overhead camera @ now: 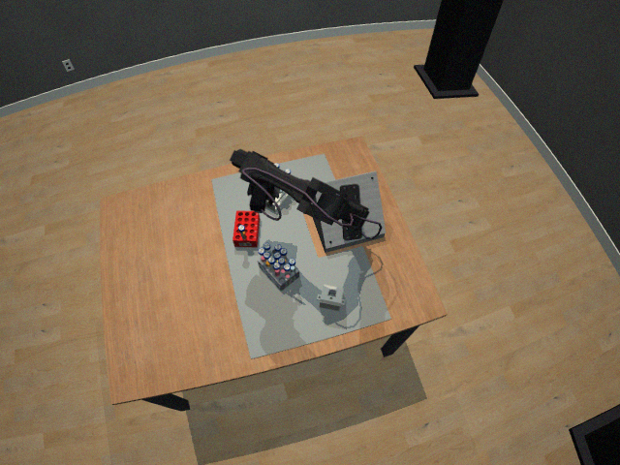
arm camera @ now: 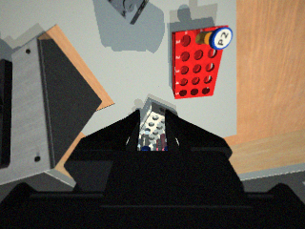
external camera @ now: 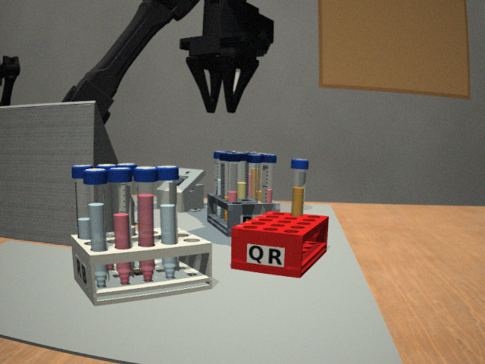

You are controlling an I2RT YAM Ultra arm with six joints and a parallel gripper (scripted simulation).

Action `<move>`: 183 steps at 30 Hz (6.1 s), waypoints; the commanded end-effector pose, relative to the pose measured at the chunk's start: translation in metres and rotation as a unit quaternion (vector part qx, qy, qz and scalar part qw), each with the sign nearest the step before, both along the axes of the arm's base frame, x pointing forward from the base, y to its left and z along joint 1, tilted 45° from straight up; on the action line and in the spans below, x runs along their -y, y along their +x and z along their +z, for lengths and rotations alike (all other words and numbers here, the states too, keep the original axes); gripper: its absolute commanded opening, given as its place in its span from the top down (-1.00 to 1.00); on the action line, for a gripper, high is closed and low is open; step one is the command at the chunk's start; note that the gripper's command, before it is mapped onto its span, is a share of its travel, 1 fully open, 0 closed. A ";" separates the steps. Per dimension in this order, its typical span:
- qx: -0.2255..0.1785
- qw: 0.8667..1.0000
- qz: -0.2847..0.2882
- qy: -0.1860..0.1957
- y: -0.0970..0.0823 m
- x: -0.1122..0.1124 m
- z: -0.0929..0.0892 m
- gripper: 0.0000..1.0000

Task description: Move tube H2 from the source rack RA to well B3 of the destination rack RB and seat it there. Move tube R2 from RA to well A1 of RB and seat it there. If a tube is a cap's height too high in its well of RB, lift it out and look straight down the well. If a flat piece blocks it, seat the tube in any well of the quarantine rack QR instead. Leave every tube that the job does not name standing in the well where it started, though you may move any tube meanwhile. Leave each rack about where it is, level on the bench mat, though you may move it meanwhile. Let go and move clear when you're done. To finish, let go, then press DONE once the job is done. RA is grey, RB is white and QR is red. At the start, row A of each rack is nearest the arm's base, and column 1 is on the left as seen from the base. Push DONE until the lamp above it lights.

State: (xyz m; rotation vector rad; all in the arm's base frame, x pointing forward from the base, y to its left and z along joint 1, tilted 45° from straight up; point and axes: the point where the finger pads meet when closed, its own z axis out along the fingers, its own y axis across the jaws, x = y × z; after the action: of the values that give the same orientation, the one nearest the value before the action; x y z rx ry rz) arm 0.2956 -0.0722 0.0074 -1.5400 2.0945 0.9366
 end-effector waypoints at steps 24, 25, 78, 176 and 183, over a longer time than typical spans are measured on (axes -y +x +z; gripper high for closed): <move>0.041 0.999 0.019 0.002 0.026 -0.080 0.095 0.40; 0.041 0.999 0.019 0.002 0.027 -0.084 0.098 0.40; 0.032 0.999 0.019 0.006 0.022 -0.123 0.050 0.40; 0.046 0.999 0.015 0.004 0.026 -0.124 0.053 1.00; 0.039 0.999 0.016 0.002 0.025 -0.117 0.052 1.00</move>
State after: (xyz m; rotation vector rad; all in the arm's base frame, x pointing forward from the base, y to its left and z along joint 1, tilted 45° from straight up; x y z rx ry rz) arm 0.3140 0.0548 0.0494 -1.6006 2.0278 0.9089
